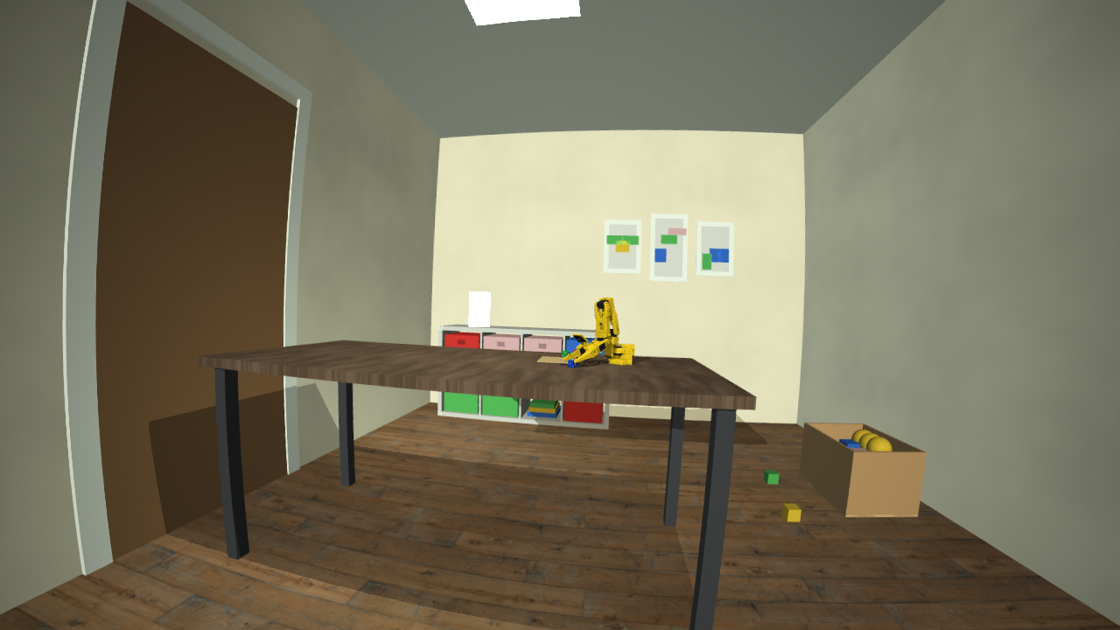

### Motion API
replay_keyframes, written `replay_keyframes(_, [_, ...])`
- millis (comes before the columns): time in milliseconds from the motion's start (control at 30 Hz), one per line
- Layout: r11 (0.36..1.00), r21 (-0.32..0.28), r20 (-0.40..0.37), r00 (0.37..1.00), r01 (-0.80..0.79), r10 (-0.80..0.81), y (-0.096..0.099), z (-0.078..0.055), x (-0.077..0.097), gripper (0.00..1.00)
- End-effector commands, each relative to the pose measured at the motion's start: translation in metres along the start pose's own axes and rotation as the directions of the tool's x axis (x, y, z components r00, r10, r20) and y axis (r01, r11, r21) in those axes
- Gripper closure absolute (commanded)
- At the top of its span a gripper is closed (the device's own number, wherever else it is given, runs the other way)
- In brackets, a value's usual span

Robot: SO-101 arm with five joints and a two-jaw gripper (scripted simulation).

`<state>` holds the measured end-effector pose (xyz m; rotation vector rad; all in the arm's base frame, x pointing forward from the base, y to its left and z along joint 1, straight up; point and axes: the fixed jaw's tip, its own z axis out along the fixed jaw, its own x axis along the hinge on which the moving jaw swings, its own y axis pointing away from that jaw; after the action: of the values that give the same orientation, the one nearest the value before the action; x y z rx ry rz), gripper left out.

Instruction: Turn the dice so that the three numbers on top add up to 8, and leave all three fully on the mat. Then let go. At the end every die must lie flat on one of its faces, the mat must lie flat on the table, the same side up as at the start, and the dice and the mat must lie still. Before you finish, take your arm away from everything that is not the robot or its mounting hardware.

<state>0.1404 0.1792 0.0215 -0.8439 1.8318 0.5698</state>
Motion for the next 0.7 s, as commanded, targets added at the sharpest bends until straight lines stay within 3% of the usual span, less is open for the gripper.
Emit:
replay_keyframes(0, [1.000, -0.011, 0.034, 0.999, -0.026, 0.026, 0.003, 0.001, -0.006, 0.67])
replay_keyframes(200, [0.968, -0.027, 0.042, 0.968, -0.248, 0.249, 0.004, -0.004, -0.007, 0.67])
replay_keyframes(367, [0.831, -0.056, 0.042, 0.830, -0.553, 0.556, 0.004, -0.012, -0.010, 0.67])
replay_keyframes(433, [0.831, -0.056, 0.042, 0.830, -0.553, 0.556, 0.004, -0.012, -0.010, 0.67])
replay_keyframes(533, [0.699, -0.074, 0.033, 0.699, -0.711, 0.715, 0.004, -0.017, -0.011, 0.67])
replay_keyframes(667, [0.697, -0.060, 0.019, 0.697, -0.715, 0.717, 0.004, -0.022, -0.013, 0.67])
